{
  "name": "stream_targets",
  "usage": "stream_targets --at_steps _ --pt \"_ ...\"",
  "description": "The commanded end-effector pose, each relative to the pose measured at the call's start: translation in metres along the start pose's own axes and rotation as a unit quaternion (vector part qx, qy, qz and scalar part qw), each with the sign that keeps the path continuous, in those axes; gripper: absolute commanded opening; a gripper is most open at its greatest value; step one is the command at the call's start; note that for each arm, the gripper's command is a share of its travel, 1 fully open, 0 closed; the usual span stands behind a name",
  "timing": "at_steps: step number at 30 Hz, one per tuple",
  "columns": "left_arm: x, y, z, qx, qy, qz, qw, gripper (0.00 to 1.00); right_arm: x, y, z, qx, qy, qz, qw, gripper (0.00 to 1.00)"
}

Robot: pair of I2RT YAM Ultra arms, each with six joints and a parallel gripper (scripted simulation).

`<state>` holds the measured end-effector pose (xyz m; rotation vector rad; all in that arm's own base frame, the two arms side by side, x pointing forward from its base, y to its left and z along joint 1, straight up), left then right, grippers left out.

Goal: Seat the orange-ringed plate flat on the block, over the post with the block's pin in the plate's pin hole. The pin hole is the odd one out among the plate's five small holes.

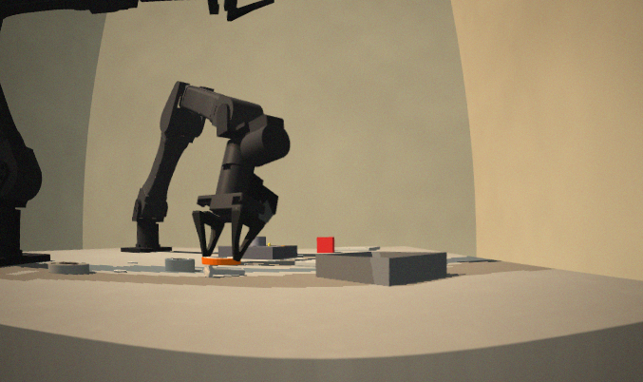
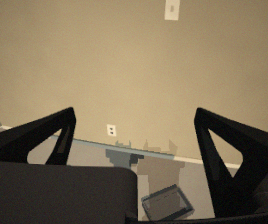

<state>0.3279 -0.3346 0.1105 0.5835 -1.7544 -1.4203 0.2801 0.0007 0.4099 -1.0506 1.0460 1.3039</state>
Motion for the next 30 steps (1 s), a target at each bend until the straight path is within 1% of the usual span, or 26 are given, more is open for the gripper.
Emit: stream_targets --at_steps 1,2,3,7,16,19,22,30 --pt "0.009 0.025 -0.007 0.030 -0.008 0.002 1.000 0.00 -0.025 0.007 0.008 -0.016 0.004 -0.039 0.999 1.00" --pt "0.007 0.020 -0.005 0.020 -0.005 0.002 1.000 0.00 -0.025 0.007 0.008 -0.016 0.004 -0.039 0.999 1.00" --pt "0.010 0.028 -0.007 0.030 -0.008 0.002 1.000 0.00 -0.025 0.007 0.008 -0.016 0.004 -0.039 0.999 1.00" --pt "0.011 0.030 -0.005 0.022 -0.006 0.003 1.000 0.00 -0.025 0.007 0.008 -0.016 0.004 -0.039 0.999 1.00" --pt "0.016 0.047 -0.006 0.023 -0.006 0.006 1.000 0.00 -0.025 0.007 0.008 -0.016 0.004 -0.039 0.999 1.00" --pt "0.015 0.045 -0.006 0.020 -0.005 0.004 1.000 0.00 -0.025 0.007 0.008 -0.016 0.004 -0.039 0.999 1.00" --pt "0.019 0.055 -0.006 0.026 -0.007 0.008 1.000 0.00 -0.025 0.007 0.008 -0.016 0.004 -0.039 0.999 1.00" --pt "0.023 0.067 -0.006 0.024 -0.007 0.008 1.000 0.00 -0.025 0.007 0.008 -0.016 0.004 -0.039 0.999 1.00"
Point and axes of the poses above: on each arm, the point where the finger pads meet when closed, its own y axis back along the fingers, its own z axis across the jaws, x = y × z, the point moved 10 cm from there along y, back along the fingers, and after that the axes turned 12 degrees about -y, right-handed, at the moved point
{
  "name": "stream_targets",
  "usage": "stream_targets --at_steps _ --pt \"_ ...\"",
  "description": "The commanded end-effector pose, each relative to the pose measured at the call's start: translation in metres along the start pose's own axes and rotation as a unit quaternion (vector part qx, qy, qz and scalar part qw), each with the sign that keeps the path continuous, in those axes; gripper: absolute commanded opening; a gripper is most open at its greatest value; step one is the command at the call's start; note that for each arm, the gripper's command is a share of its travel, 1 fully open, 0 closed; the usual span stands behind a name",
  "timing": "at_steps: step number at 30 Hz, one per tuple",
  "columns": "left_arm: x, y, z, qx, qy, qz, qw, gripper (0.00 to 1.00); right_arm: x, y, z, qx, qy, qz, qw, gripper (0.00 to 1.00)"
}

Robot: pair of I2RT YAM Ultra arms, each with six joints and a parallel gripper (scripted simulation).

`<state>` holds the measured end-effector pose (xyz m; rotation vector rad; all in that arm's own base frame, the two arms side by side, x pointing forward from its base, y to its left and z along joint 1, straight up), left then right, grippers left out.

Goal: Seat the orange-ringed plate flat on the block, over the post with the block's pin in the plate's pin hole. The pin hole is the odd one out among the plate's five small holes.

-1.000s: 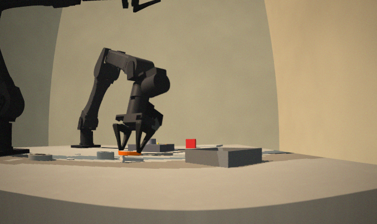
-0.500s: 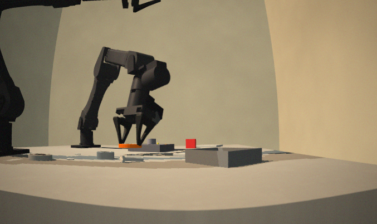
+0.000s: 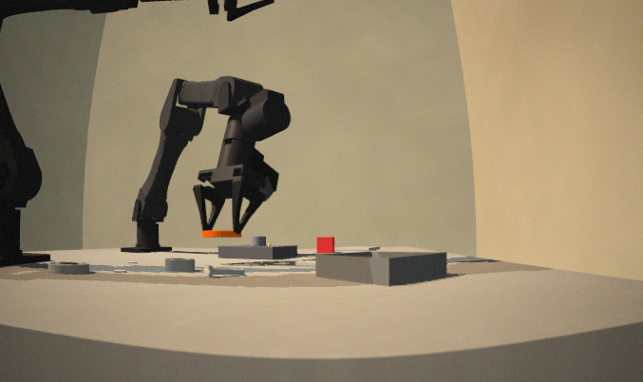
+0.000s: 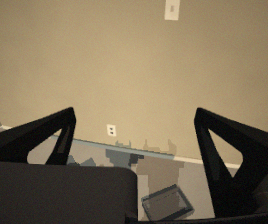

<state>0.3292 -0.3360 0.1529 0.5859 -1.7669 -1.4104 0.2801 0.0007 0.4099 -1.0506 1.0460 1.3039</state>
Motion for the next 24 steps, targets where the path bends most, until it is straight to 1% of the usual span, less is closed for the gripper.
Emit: stream_targets --at_steps 1,6,10,17,19,24 --pt "0.0109 0.0286 -0.0019 0.018 -0.005 0.007 1.000 0.00 -0.0250 0.0066 0.0083 -0.016 0.004 -0.039 0.999 1.00" --pt "0.0088 0.0261 -0.0027 0.011 -0.002 0.003 1.000 0.00 -0.0250 0.0066 0.0083 -0.016 0.004 -0.039 0.999 1.00" --pt "0.0115 0.0305 -0.0027 0.008 -0.002 0.004 1.000 0.00 -0.0250 0.0066 0.0083 -0.016 0.004 -0.039 0.999 1.00" --pt "0.0102 0.0250 -0.0039 0.003 -0.001 0.004 1.000 0.00 -0.0250 0.0066 0.0083 -0.016 0.004 -0.039 0.999 1.00" --pt "0.0126 0.0335 -0.0031 0.012 -0.004 0.005 1.000 0.00 -0.0250 0.0066 0.0083 -0.016 0.004 -0.039 0.999 1.00" --pt "0.0131 0.0345 -0.0039 0.014 -0.004 0.006 1.000 0.00 -0.0250 0.0066 0.0083 -0.016 0.004 -0.039 0.999 1.00"
Point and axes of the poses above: on each arm, the point where the finger pads meet when closed, its own y axis back along the fingers, its own z axis across the jaws, x = y × z, the point moved 10 cm from there along y, back along the fingers, and after that the axes turned 12 degrees about -y, right-handed, at the moved point
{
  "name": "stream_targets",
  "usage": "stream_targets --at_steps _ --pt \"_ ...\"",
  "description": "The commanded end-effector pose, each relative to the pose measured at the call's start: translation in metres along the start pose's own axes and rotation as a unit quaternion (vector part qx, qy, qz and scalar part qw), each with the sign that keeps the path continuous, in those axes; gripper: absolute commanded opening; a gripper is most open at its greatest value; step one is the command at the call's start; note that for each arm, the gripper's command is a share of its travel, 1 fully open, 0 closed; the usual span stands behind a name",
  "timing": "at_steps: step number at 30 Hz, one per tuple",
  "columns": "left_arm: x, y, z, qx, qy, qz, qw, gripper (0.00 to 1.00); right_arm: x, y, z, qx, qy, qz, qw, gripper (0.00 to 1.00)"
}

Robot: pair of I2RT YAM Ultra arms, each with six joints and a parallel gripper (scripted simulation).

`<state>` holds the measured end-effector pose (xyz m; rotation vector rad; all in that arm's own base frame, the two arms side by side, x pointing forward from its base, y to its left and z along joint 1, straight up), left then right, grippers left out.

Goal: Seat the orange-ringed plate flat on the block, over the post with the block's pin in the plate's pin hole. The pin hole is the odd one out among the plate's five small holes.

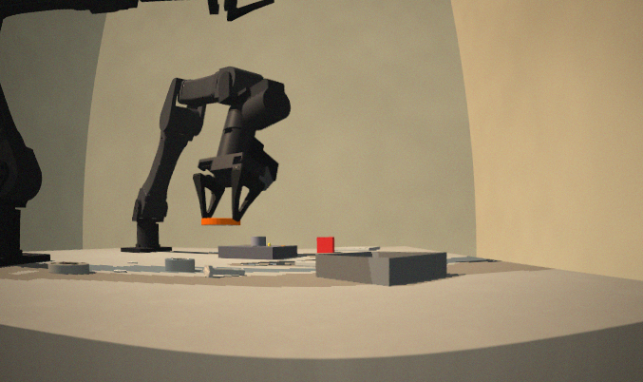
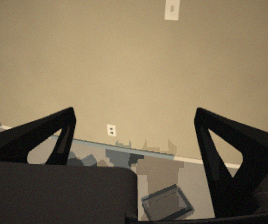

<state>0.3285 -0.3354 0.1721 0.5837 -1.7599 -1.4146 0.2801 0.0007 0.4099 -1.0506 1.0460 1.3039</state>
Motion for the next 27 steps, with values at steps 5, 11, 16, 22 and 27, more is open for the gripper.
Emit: stream_targets --at_steps 5,11,16,22,27 --pt "-0.005 0.018 0.003 0.009 -0.029 -0.010 0.999 0.00 -0.025 0.007 0.008 -0.016 0.004 -0.039 0.999 1.00" --pt "-0.015 0.015 0.011 -0.012 -0.181 -0.040 0.983 0.00 -0.025 0.007 0.008 -0.016 0.004 -0.039 0.999 1.00" --pt "-0.019 0.017 0.012 -0.009 -0.246 -0.053 0.968 0.00 -0.025 0.007 0.008 -0.016 0.004 -0.039 0.999 1.00" --pt "-0.029 0.023 0.021 -0.035 -0.360 -0.069 0.930 0.00 -0.025 0.007 0.008 -0.016 0.004 -0.039 0.999 1.00" --pt "-0.037 0.028 0.024 -0.046 -0.456 -0.086 0.885 0.00 -0.025 0.007 0.008 -0.016 0.004 -0.039 0.999 1.00"
Point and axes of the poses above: on each arm, the point where the finger pads meet when closed, its own y axis back along the fingers, its own z axis across the jaws, x = y × z, the point moved 10 cm from there along y, back along the fingers, and after that the axes turned 12 degrees about -y, right-handed, at the moved point
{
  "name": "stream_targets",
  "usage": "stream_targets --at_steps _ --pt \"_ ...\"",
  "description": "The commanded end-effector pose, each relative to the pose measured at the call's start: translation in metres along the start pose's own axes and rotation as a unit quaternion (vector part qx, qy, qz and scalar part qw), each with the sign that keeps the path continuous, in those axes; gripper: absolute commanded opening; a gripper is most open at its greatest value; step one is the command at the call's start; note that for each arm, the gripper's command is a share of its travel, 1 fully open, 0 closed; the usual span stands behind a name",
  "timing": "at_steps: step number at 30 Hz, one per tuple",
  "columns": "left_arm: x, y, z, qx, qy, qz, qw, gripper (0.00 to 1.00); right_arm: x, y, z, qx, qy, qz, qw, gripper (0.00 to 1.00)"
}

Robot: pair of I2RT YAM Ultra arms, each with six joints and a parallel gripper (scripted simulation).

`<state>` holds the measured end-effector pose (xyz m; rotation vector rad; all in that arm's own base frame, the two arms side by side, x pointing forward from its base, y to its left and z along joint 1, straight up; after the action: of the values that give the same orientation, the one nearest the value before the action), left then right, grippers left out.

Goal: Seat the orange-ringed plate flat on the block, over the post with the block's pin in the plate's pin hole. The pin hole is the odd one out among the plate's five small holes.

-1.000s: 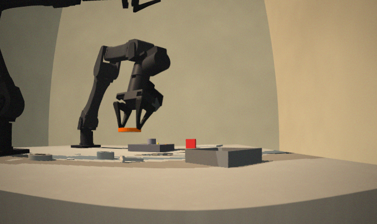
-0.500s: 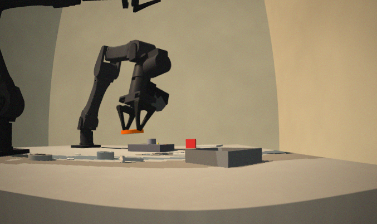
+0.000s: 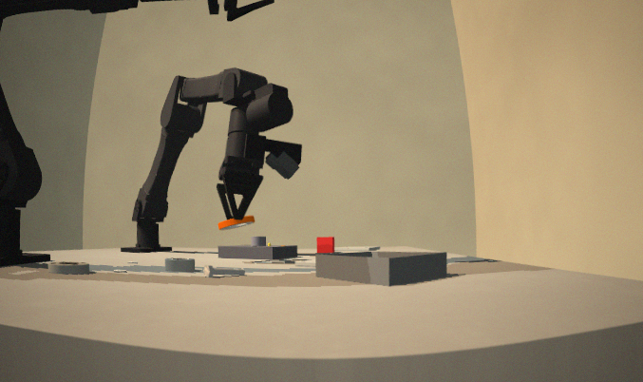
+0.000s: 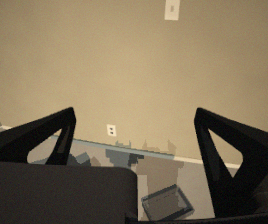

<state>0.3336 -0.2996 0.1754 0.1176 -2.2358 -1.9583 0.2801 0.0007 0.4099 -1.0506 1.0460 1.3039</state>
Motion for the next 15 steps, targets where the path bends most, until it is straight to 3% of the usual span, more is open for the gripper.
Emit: stream_targets --at_steps 1,8,15 --pt "-0.002 0.014 0.014 -0.011 -0.119 -0.024 0.993 0.00 -0.025 0.007 0.008 -0.016 0.004 -0.039 0.999 1.00" --pt "-0.004 0.016 0.023 -0.031 -0.220 -0.031 0.974 0.00 -0.025 0.007 0.008 -0.016 0.004 -0.039 0.999 1.00" --pt "-0.005 0.020 0.039 -0.069 -0.358 -0.024 0.931 0.00 -0.025 0.007 0.008 -0.016 0.004 -0.039 0.999 1.00"
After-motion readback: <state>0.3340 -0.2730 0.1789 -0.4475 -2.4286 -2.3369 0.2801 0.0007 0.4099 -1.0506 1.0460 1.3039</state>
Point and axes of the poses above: on each arm, the point where the finger pads meet when closed, its own y axis back along the fingers, its own z axis across the jaws, x = y × z, the point moved 10 cm from there along y, back along the fingers, and after that the axes turned 12 degrees about -y, right-handed, at the moved point
